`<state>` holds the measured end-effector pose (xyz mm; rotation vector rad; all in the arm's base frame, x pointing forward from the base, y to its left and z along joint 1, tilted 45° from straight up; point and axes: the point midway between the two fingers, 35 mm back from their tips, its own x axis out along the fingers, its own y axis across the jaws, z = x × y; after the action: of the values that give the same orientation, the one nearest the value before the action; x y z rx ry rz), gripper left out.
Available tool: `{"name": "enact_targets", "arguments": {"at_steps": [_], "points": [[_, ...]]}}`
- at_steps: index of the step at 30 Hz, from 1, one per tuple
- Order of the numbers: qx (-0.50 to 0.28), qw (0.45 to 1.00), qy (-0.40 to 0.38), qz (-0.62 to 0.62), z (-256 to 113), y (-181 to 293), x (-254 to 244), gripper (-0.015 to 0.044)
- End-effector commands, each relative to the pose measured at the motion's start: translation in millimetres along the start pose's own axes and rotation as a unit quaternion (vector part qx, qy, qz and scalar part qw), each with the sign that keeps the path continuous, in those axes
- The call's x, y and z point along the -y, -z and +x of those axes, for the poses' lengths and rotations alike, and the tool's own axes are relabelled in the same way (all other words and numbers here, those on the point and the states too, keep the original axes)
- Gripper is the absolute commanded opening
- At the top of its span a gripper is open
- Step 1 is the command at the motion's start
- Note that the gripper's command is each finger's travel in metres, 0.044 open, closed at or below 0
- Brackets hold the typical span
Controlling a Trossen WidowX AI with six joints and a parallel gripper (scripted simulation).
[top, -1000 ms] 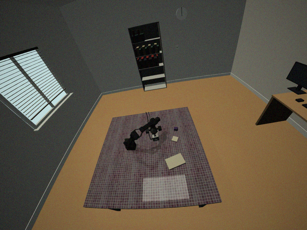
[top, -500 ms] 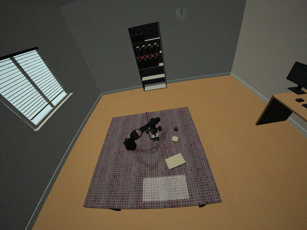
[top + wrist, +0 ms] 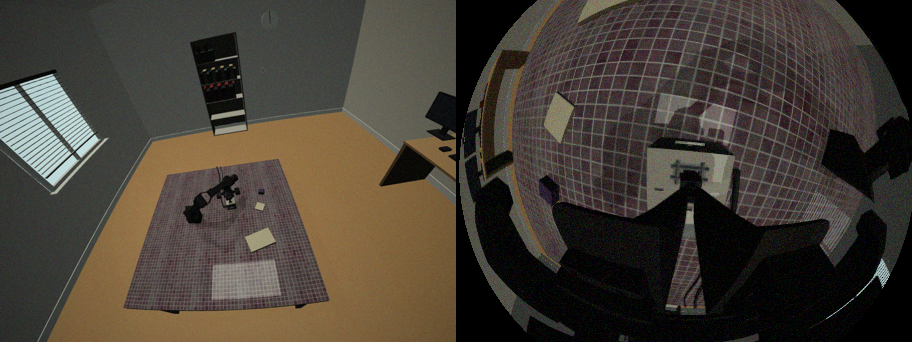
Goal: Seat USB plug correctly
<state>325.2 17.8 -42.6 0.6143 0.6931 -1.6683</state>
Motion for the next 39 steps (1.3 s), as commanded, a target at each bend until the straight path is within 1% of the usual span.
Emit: {"name": "enact_targets", "arguments": {"at_steps": [1, 39], "points": [[0.001, 1.000, -0.002, -0.001, 0.5, -0.2, -0.6, 0.0000], [0.001, 1.000, -0.002, -0.001, 5.1, -0.2, -0.7, 0.0000]]}}
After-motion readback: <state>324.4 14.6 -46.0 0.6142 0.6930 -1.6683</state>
